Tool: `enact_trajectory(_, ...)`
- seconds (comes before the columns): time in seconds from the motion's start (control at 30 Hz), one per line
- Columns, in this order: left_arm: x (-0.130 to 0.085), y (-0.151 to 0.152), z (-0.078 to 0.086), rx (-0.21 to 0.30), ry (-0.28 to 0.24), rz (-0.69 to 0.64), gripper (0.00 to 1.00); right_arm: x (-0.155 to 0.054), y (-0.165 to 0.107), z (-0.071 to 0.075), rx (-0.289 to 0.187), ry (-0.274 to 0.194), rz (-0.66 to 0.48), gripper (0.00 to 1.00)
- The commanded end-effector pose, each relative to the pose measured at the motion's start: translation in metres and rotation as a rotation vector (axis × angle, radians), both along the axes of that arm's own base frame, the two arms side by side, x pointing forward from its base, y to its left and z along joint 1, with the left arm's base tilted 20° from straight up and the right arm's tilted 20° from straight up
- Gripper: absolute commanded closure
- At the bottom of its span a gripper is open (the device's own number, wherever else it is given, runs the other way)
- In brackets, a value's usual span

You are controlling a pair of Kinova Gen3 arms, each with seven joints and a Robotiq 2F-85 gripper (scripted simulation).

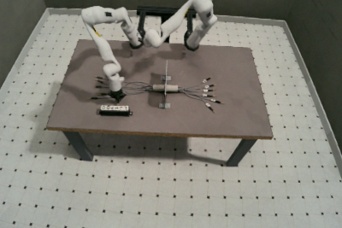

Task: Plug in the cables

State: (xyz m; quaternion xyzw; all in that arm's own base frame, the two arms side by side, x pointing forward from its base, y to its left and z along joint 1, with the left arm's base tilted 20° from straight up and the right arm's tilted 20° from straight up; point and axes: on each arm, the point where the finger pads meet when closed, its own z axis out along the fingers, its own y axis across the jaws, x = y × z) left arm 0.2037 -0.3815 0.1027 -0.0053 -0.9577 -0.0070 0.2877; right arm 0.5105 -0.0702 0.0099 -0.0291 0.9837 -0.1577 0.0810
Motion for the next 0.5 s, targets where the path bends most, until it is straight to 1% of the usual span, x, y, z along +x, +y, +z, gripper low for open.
enact_trajectory(0.0,-0.0001,-0.0006,0.0008,-0.002,-0.001,-0.001,0.687,0.0019,0.0004,0.0009,0.000,-0.001,0.000,0.867)
enact_trajectory(0.4,-0.0001,-0.0006,0.0008,-0.002,-0.001,-0.001,0.687,0.0019,0.0004,0.0009,0.000,-0.001,0.000,0.867)
enact_trajectory(0.43,-0.0001,-0.0006,0.0008,-0.002,-0.001,-0.001,0.687,0.0076,0.0009,0.0017,0.000,-0.001,0.000,0.867)
enact_trajectory(0.47,-0.0001,-0.0006,0.0008,-0.002,-0.001,-0.001,0.687,0.0076,0.0009,0.0017,0.000,-0.001,0.000,0.867)
